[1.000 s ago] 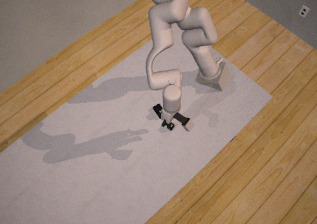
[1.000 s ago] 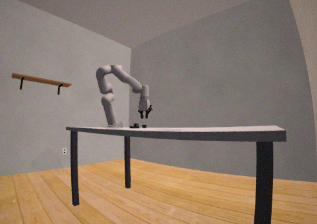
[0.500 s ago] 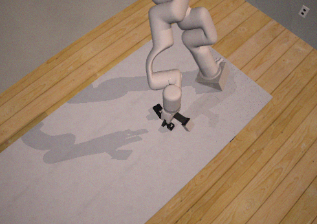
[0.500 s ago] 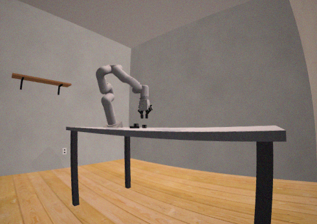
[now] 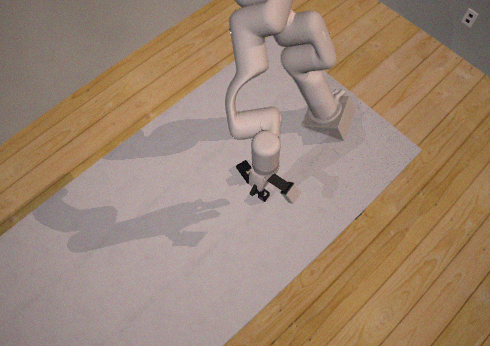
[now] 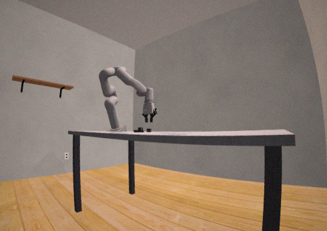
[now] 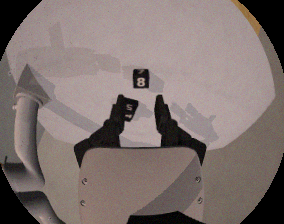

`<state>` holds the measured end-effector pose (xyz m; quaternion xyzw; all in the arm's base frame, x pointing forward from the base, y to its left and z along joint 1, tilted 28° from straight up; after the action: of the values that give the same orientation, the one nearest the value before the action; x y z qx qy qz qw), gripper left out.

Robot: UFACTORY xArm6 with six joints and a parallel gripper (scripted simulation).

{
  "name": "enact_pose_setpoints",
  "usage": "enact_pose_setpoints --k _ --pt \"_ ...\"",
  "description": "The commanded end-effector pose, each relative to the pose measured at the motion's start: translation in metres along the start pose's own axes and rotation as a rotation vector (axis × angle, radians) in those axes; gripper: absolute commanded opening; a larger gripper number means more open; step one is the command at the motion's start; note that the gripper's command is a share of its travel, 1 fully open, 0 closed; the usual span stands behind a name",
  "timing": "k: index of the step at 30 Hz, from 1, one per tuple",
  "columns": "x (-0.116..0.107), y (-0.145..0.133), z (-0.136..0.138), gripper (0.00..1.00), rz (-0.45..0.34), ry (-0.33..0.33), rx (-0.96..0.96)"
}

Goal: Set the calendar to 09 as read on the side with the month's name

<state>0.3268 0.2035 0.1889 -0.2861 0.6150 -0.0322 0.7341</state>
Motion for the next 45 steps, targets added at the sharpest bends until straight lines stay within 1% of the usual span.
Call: enact_pose_setpoints --k 1,18,33,45 --pt "0.000 0.000 0.001 0.47 0.001 -0.003 0.001" --pt "0.016 0.000 0.001 0.47 0.001 -0.003 0.001" --pt "0.039 -0.001 0.001 0.47 0.001 -0.003 0.001" --pt "0.048 -0.001 0.001 0.47 0.001 -0.003 0.001"
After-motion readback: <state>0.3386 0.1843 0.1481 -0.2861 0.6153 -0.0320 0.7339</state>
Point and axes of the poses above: the point where the finger pads meet when closed, its own x axis out along the fingers, its own z axis across the jaws, y = z × x, the point moved 10 cm from there along -x, back along the fingers, and after that the axes turned 4 degrees about -x, right-handed, at the moved point
